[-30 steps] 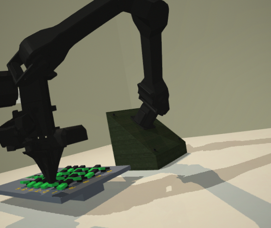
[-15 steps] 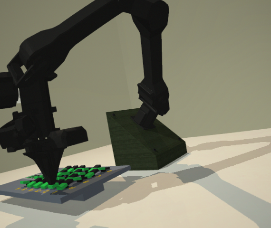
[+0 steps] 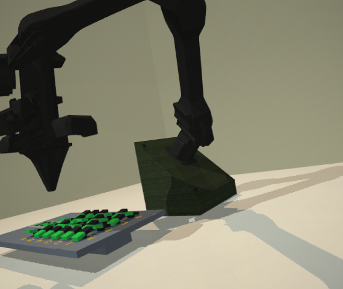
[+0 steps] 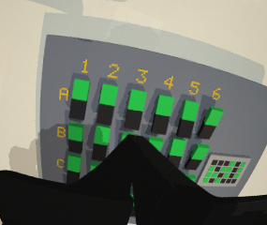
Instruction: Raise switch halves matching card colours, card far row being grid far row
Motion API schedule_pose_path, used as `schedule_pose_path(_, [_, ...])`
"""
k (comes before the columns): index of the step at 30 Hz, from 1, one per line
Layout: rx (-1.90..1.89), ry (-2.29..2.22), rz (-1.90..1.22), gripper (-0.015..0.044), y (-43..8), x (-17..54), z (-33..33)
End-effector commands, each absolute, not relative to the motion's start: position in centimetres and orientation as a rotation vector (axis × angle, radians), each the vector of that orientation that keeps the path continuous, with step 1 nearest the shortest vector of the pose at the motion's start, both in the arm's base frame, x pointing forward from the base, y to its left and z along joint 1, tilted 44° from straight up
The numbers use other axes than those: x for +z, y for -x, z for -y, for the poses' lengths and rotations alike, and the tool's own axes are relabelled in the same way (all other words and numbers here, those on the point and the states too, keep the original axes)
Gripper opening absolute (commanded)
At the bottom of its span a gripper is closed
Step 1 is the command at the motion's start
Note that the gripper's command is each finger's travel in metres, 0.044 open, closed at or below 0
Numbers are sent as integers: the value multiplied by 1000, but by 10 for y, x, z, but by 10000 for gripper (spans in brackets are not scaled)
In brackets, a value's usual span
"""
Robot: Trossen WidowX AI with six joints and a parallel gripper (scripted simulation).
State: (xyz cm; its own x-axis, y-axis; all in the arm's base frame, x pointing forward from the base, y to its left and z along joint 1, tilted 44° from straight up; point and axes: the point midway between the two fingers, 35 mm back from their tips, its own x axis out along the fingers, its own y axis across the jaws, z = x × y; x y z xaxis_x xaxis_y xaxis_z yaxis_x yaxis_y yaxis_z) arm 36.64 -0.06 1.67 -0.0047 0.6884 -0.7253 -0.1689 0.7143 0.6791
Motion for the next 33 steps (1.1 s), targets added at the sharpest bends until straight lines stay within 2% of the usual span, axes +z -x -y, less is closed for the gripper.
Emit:
schedule_pose_path(1, [705,-477,-1445,0,-356,-6,23])
schedule_pose_path(33, [698,-487,-1420,0,-354,-48,-18])
